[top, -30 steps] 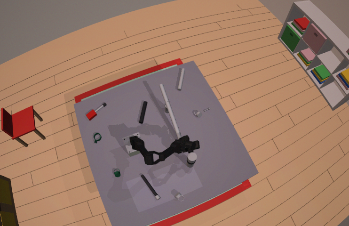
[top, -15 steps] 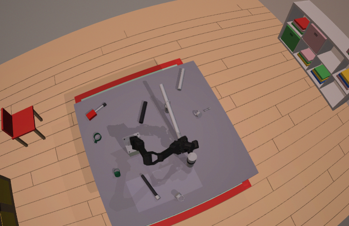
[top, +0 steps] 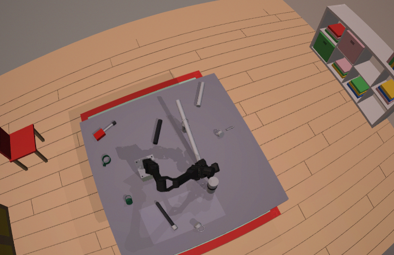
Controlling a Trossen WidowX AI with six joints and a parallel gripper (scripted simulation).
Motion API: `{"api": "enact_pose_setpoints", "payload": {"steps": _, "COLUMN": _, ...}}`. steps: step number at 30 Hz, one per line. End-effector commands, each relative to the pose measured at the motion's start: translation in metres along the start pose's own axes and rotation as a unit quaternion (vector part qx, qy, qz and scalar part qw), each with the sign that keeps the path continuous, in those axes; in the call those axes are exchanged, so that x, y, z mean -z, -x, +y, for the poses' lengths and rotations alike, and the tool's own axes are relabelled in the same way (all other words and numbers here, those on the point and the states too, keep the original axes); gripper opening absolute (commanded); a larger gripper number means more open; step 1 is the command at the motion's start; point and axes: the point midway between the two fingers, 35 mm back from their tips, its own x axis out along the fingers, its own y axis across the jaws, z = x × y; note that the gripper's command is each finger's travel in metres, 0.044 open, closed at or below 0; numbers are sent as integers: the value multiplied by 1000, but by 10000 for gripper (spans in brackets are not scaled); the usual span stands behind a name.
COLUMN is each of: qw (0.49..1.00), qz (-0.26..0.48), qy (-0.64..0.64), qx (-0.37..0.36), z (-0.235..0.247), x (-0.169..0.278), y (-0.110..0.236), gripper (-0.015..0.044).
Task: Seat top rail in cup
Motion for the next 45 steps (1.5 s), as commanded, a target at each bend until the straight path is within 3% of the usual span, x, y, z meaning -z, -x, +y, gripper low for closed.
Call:
{"api": "enact_pose_setpoints", "payload": {"steps": 1, "qw": 1000, "qz": -6, "qy": 13, "qx": -1, "z": 3, "x": 0, "y": 3, "gripper": 0}}
{"api": "enact_pose_setpoints", "payload": {"steps": 45, "qw": 998, "qz": -27, "qy": 53, "qx": 0, "z": 10, "x": 1, "y": 7, "gripper": 0}}
